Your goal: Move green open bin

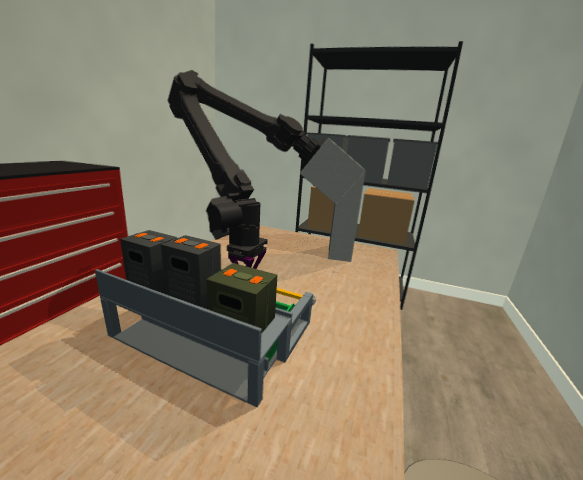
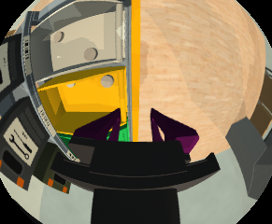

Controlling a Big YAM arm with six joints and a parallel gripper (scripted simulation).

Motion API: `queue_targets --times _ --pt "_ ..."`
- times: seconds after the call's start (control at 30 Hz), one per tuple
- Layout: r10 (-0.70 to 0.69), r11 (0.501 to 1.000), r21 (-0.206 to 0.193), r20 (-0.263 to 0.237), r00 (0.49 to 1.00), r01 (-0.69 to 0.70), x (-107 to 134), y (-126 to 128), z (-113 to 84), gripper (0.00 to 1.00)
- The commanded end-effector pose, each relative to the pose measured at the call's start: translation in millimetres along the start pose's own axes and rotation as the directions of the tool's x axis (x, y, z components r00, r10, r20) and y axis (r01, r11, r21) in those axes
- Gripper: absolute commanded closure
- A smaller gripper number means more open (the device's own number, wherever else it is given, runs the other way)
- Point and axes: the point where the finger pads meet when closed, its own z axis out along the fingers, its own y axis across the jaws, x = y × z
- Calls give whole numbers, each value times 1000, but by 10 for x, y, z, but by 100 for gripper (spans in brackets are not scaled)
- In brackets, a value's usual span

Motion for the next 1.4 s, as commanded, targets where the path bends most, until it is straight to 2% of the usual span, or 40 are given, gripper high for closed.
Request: queue_targets --times 0.0,0.43,0.47,0.7,0.83,1.0,1.03,1.1,1.37 --pt "-6 1000 2 1 1000 6 18 -5 72 57" --pt "-2 1000 7 2 1000 2 -3 -23 157 57" --pt "-20 1000 -15 -4 1000 20 96 44 54 57" --pt "-3 1000 8 2 1000 3 -2 -30 205 57" --pt "-8 1000 -1 -1 1000 8 34 4 184 57" --pt "-3 1000 8 2 1000 3 -1 -32 237 57" --pt "-16 1000 -1 -3 1000 16 54 -2 183 57" --pt "-10 1000 -3 -1 1000 10 43 9 196 57" --pt "-9 1000 4 0 1000 9 24 -20 234 57"
